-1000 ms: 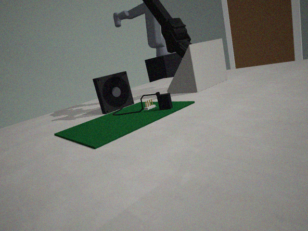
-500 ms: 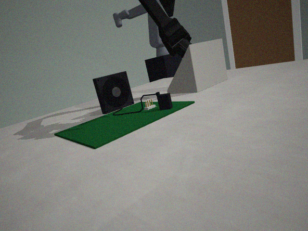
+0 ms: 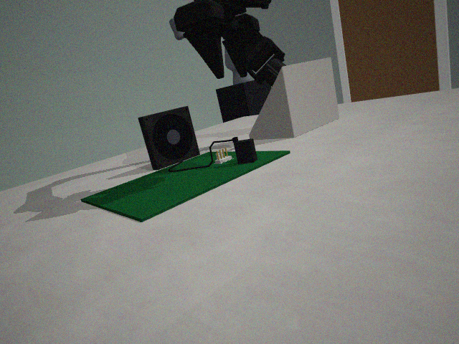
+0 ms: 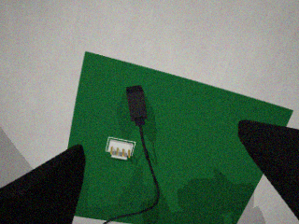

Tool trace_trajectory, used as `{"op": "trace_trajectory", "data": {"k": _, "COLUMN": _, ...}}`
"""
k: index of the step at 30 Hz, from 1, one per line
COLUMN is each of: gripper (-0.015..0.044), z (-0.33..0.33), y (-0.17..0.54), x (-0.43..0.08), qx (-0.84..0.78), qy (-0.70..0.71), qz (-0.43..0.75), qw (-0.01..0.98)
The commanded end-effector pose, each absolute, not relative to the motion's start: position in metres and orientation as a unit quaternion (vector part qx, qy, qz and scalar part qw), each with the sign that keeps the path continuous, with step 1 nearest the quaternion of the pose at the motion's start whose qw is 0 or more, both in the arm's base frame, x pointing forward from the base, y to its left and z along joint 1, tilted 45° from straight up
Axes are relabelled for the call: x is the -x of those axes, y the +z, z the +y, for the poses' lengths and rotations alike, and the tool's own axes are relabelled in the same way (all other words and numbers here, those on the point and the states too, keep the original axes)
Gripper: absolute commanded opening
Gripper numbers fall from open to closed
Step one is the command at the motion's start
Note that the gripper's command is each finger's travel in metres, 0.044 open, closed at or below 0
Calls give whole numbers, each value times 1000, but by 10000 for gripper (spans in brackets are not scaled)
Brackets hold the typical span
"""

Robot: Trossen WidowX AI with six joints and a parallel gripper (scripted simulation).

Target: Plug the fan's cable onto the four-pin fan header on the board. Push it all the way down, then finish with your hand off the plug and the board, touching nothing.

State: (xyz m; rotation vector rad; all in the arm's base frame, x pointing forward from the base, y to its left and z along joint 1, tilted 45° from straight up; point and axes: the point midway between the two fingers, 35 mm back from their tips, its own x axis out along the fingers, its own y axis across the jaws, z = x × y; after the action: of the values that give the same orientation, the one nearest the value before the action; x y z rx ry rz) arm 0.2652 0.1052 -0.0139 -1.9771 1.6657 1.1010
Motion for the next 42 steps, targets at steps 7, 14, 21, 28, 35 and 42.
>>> {"op": "trace_trajectory", "data": {"k": 7, "gripper": 440, "z": 40, "y": -70, "x": -259, "qx": 688, "qy": 385, "qz": 597, "qw": 152}}
{"op": "trace_trajectory", "data": {"k": 14, "gripper": 440, "z": 39, "y": -72, "x": -259, "qx": 688, "qy": 385, "qz": 597, "qw": 152}}
{"op": "trace_trajectory", "data": {"k": 21, "gripper": 440, "z": 31, "y": -80, "x": -259, "qx": 688, "qy": 385, "qz": 596, "qw": 152}}
{"op": "trace_trajectory", "data": {"k": 28, "gripper": 440, "z": 23, "y": -88, "x": -259, "qx": 688, "qy": 385, "qz": 596, "qw": 152}}
{"op": "trace_trajectory", "data": {"k": 35, "gripper": 440, "z": 14, "y": -96, "x": -259, "qx": 688, "qy": 385, "qz": 597, "qw": 152}}
{"op": "trace_trajectory", "data": {"k": 42, "gripper": 440, "z": 6, "y": -104, "x": -258, "qx": 688, "qy": 384, "qz": 597, "qw": 151}}
